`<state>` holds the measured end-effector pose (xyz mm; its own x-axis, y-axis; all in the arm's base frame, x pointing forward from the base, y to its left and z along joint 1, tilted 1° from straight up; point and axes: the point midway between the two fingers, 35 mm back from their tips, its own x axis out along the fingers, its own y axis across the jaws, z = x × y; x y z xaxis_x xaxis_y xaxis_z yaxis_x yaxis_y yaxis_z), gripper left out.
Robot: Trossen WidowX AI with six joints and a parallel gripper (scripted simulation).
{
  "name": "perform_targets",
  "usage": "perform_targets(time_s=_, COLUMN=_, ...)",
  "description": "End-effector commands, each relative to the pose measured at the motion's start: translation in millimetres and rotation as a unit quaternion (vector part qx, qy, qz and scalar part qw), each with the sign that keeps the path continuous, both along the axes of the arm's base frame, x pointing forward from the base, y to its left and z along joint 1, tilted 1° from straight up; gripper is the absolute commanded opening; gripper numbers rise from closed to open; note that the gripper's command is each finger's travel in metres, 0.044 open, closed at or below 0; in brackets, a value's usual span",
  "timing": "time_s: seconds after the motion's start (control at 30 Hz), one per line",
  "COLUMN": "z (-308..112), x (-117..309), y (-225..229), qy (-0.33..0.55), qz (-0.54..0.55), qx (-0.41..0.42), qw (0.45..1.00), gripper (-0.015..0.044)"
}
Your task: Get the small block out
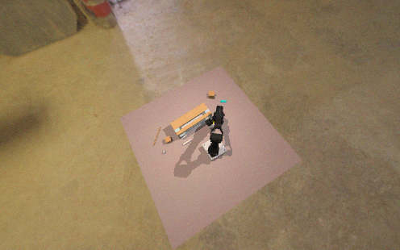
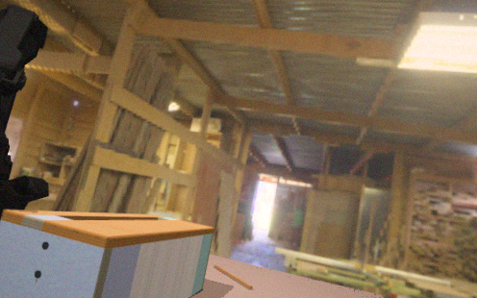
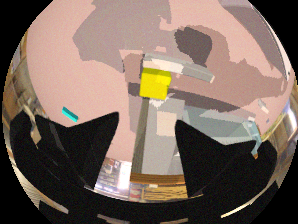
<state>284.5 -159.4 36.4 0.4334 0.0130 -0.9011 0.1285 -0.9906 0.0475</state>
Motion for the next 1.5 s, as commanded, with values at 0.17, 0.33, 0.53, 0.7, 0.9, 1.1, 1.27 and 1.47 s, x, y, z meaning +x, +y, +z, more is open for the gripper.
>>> perform_targets(time_s=0.17, z=-20.4, x=-0.9, y=1.5, qy=0.006, qz=0.0, qx=0.007, qw=1.0, gripper=0.0285)
perform_targets(time_s=0.33, z=-28.4, x=-0.3, y=1.1, qy=0.006, qz=0.0, qx=0.007, qw=1.0, gripper=0.0285)
perform_targets(time_s=0.53, z=-37.9, x=0.2, y=0.9, qy=0.006, qz=0.0, qx=0.007, qw=1.0, gripper=0.0285)
perform_targets(time_s=0.7, z=-45.8, x=0.3, y=0.8, qy=0.006, qz=0.0, qx=0.007, qw=1.0, gripper=0.0285)
perform_targets(time_s=0.9, z=-55.2, x=0.2, y=1.0, qy=0.006, qz=0.0, qx=0.008, qw=1.0, gripper=0.0285)
perform_targets(time_s=1.1, z=-60.5, x=0.0, y=1.2, qy=0.006, qz=0.0, qx=0.008, qw=1.0, gripper=0.0285)
perform_targets(time_s=1.27, z=-60.5, x=0.0, y=1.2, qy=0.006, qz=0.0, qx=0.008, qw=1.0, gripper=0.0154)
perform_targets(time_s=1.47, z=-60.5, x=0.0, y=1.2, qy=0.006, qz=0.0, qx=0.008, qw=1.0, gripper=0.0075)
